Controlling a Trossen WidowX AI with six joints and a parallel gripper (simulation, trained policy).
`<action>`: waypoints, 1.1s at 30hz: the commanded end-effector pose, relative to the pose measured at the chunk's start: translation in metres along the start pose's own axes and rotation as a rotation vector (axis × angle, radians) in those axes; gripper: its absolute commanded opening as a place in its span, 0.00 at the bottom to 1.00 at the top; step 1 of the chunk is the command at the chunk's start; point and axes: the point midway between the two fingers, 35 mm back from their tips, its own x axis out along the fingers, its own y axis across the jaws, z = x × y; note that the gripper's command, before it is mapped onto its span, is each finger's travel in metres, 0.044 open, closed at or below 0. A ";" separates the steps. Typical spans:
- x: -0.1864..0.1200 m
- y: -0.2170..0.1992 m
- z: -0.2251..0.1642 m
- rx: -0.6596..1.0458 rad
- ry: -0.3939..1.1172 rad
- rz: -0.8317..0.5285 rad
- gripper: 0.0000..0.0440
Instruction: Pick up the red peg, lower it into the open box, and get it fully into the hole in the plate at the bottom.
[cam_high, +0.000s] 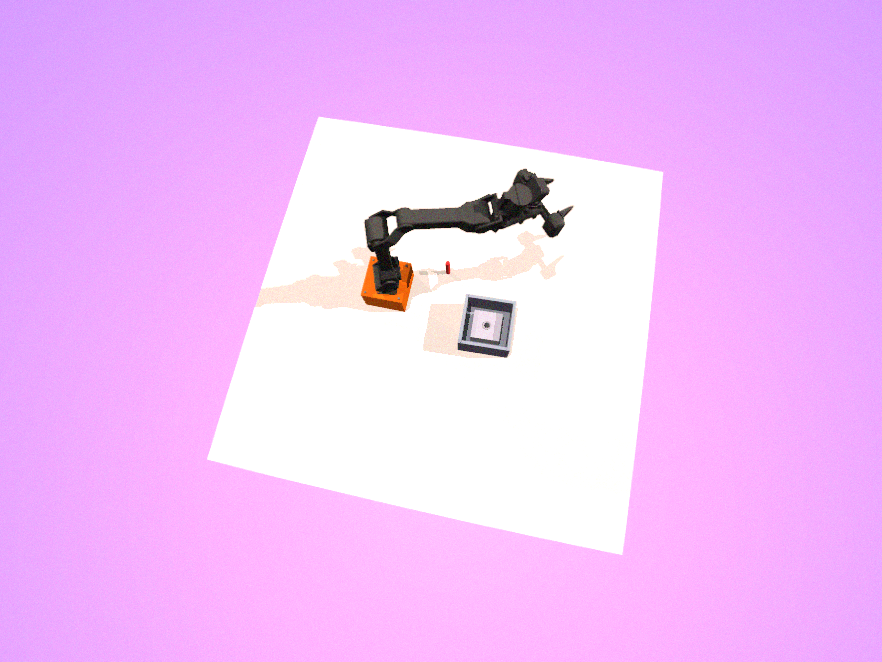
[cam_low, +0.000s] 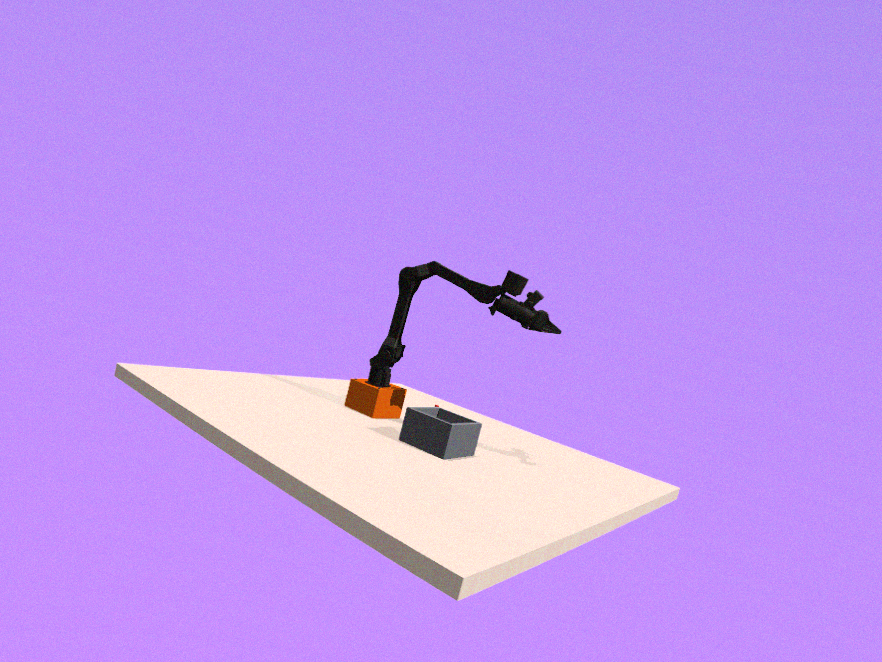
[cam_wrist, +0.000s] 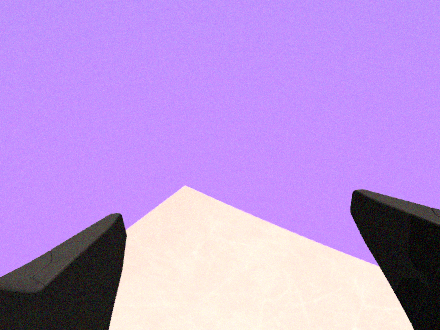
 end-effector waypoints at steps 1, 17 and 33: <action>-0.003 0.010 -0.024 0.113 0.094 -0.019 1.00; -0.029 0.052 -0.114 0.489 0.465 -0.139 1.00; -0.091 0.091 -0.202 0.770 0.852 -0.395 0.97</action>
